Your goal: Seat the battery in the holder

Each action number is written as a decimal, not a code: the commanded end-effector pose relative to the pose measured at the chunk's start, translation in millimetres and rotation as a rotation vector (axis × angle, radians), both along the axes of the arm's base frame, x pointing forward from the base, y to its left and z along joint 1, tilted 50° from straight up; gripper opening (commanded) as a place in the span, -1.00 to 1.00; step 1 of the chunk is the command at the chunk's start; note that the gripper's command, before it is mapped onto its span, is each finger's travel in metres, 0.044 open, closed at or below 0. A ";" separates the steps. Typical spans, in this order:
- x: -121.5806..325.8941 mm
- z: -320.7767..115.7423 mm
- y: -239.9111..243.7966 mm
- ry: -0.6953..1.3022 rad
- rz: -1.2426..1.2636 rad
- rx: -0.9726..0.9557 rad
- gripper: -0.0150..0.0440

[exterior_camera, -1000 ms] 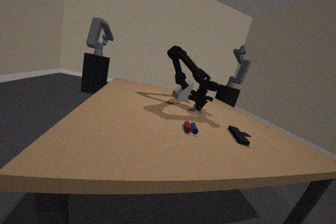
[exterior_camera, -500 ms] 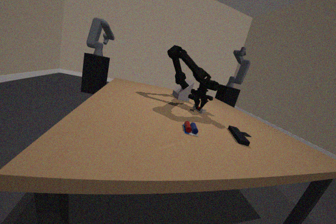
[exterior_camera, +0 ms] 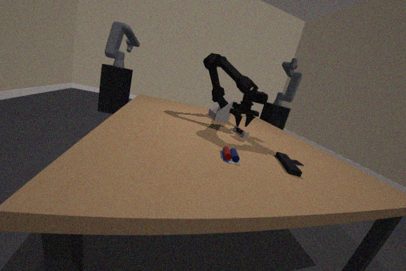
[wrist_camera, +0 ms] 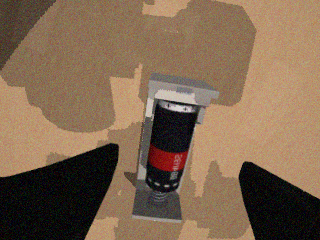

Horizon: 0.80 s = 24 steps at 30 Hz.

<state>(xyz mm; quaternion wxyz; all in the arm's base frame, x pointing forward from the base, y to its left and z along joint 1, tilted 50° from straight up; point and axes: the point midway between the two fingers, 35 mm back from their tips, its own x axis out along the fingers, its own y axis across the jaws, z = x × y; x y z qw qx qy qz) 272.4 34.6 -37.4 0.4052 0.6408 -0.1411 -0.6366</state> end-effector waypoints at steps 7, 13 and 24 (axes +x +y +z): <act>-6.6 33.6 39.4 -0.028 -0.001 0.020 1.00; -6.6 33.6 39.4 -0.028 -0.001 0.020 1.00; -6.6 33.6 39.4 -0.028 -0.001 0.020 1.00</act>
